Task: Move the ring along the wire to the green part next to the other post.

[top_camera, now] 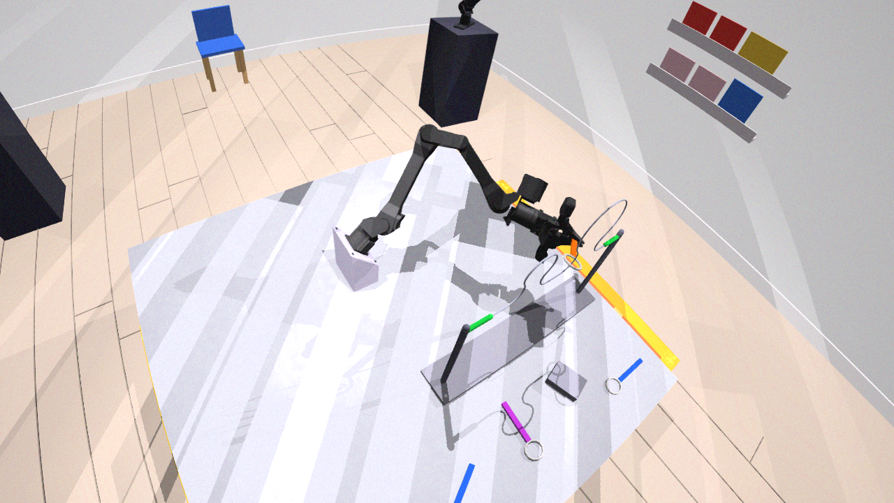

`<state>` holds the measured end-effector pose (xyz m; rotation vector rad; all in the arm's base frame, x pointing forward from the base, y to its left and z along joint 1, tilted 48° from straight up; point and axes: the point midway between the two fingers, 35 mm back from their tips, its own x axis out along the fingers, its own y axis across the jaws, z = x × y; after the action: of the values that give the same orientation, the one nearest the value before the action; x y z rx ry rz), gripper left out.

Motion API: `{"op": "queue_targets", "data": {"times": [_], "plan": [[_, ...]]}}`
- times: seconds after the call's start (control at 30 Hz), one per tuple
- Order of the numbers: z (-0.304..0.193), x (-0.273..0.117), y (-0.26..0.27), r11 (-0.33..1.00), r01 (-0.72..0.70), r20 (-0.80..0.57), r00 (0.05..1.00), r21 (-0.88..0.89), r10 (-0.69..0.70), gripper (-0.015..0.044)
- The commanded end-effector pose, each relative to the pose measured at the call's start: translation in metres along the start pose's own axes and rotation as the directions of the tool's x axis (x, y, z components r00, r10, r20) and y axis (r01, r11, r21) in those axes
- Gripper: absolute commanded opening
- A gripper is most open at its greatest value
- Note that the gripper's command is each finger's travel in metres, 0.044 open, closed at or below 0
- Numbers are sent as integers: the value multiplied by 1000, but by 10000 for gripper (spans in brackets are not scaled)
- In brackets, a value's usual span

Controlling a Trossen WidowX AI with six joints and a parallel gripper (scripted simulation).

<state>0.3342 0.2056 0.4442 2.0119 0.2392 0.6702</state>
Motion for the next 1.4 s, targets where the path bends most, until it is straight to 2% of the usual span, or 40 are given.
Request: {"op": "queue_targets", "data": {"times": [0.0,0.53,0.97,1.37], "plan": [[0,-3,-15,995,51,-12,999,-89,-52,-150],[16,-19,-70,877,228,-4,967,-422,-253,-150],[41,-37,-105,691,331,49,918,-643,-394,-150],[66,-54,-124,514,380,111,871,-769,-478,-150]]}}
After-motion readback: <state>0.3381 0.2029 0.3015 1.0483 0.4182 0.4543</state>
